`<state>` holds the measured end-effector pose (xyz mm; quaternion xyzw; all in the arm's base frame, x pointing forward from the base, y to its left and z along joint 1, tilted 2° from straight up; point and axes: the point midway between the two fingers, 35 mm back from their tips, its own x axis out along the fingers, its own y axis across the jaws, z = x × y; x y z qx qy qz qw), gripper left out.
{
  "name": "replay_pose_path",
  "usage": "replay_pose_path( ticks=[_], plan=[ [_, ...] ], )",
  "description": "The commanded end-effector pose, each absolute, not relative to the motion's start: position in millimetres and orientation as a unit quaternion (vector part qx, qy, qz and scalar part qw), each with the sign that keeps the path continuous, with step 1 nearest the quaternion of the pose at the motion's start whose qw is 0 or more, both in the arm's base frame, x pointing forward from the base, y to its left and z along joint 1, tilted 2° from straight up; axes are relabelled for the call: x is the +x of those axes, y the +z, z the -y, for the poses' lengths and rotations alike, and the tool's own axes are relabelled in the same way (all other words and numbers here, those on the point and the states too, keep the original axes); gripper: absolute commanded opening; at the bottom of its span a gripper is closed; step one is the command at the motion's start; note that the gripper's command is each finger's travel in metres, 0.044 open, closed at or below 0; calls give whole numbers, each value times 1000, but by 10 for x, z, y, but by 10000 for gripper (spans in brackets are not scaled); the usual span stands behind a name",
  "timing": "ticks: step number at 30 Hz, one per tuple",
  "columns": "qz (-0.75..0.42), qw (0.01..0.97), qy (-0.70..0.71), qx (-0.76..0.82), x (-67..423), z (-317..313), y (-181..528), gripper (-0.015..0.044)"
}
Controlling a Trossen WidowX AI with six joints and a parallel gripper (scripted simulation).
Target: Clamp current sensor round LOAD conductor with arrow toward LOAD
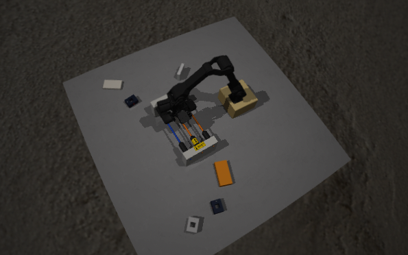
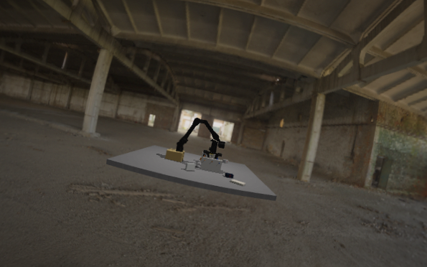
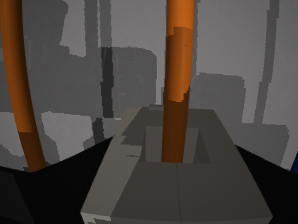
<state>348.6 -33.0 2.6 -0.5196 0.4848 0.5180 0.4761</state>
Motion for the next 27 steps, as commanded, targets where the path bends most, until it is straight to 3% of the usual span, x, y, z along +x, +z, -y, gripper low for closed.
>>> replay_pose_path(
  ticks=[1,8,20,27],
  plan=[
    [-485,476,517,-520,3489,333,25,263],
    [-485,476,518,-520,3491,339,47,440],
    [-485,476,518,-520,3489,332,31,128],
    [-485,476,518,-520,3489,332,31,81]
  ],
)
